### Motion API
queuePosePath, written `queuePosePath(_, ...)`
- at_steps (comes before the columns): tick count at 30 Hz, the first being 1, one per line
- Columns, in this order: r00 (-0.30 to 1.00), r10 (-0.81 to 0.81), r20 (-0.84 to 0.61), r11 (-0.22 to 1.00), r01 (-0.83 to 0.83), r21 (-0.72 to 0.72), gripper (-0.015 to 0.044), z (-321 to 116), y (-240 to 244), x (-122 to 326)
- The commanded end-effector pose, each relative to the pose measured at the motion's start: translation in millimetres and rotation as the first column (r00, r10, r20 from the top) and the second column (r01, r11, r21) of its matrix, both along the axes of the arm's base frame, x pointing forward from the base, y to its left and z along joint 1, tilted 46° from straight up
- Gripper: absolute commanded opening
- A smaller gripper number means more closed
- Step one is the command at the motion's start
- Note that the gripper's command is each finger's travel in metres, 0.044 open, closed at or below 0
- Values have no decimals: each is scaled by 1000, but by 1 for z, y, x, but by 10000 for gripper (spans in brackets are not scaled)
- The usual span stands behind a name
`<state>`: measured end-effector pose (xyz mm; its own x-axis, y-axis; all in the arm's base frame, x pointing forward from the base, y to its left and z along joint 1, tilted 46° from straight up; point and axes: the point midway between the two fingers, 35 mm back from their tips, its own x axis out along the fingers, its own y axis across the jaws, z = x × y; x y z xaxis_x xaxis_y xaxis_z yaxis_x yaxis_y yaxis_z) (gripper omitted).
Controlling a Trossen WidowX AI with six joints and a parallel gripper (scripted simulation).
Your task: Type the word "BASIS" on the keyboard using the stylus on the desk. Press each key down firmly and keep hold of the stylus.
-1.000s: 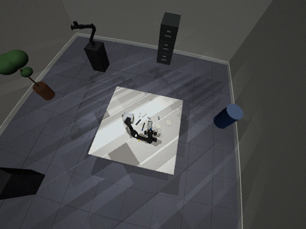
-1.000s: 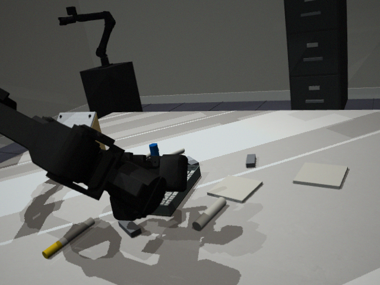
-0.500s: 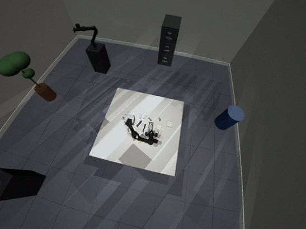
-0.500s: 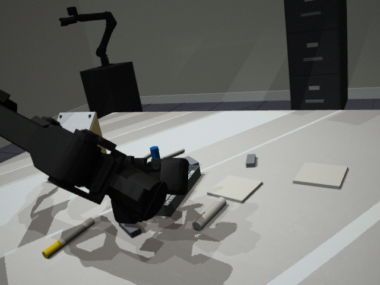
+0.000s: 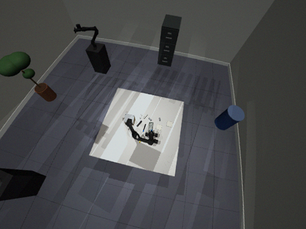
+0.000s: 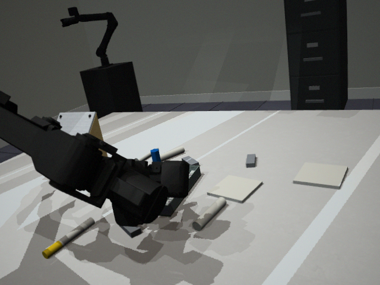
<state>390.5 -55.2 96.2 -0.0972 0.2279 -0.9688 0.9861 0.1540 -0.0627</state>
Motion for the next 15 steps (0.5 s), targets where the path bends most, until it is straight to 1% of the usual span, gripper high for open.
queuePosePath(1,1000,6,-1,1000,-6,-5,81,-2,-2,0)
queuePosePath(15,1000,6,-1,1000,-6,-5,81,-4,-5,0)
